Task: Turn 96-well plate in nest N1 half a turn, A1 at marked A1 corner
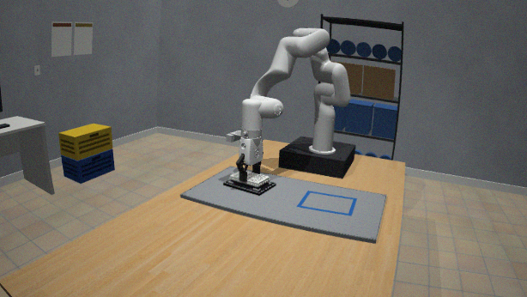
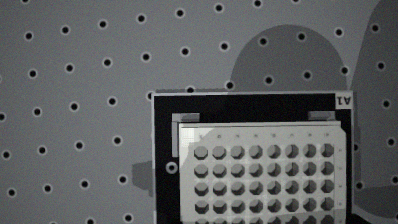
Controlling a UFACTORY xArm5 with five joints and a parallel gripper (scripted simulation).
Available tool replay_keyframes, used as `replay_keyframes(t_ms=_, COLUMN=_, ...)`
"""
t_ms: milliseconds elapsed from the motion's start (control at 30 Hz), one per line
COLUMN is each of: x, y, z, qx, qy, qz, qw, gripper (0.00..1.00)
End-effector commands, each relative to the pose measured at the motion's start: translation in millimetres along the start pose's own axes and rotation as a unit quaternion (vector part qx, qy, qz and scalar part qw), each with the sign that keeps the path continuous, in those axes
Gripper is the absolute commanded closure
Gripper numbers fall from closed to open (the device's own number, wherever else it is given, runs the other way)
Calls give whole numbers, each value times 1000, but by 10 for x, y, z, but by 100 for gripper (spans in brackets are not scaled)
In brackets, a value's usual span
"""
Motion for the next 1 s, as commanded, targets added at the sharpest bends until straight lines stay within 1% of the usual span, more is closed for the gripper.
replay_keyframes(t_ms=0, x=-9, y=-4, z=-10, qx=1, qy=-2, qz=0, qw=1000, gripper=100)
replay_keyframes(t_ms=967, x=-8, y=-4, z=26, qx=1, qy=-2, qz=0, qw=1000, gripper=100)
Point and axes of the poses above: the point where the finger pads meet when closed, its own z axis out along the fingers, its own x axis across the jaws, y = z × x, the point moved 9 cm from there along -z, back along the fingers, and after that the axes turned 7 degrees about -z, right-handed, at the moved point
